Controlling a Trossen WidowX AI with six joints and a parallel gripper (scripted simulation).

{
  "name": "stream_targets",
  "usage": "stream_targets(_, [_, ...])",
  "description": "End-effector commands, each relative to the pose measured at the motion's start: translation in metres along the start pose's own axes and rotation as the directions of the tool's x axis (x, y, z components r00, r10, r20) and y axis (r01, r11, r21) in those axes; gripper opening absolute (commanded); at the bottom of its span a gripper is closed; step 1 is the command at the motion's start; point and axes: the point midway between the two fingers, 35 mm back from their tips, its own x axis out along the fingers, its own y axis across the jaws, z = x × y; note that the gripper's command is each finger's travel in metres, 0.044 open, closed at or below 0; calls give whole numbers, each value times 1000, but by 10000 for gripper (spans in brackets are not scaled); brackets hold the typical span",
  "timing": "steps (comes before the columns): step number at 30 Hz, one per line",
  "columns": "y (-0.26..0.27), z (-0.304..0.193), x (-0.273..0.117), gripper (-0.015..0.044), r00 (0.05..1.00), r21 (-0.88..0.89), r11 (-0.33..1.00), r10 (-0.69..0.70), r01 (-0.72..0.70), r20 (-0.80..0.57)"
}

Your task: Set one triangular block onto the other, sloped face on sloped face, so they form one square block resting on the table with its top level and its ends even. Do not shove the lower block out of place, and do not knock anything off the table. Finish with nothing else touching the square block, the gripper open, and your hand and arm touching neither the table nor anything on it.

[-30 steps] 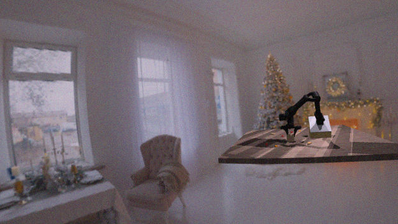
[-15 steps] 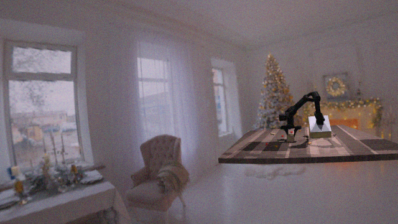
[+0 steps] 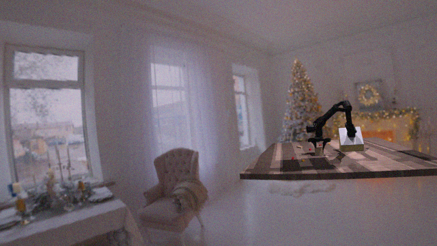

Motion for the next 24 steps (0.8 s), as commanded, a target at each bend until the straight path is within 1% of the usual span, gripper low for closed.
stream_targets(1, [0,0,0,262,1000,0,1000,0,0,0])
stream_targets(8, [0,0,0,440,1000,0,1000,0,0,0])
stream_targets(17, [-1,0,-3,440,1000,0,1000,0,0,-1])
stream_targets(19, [-4,0,-22,440,1000,-1,1000,-2,2,-7])
stream_targets(24, [-3,-1,-99,440,1000,0,1000,-1,1,-8])
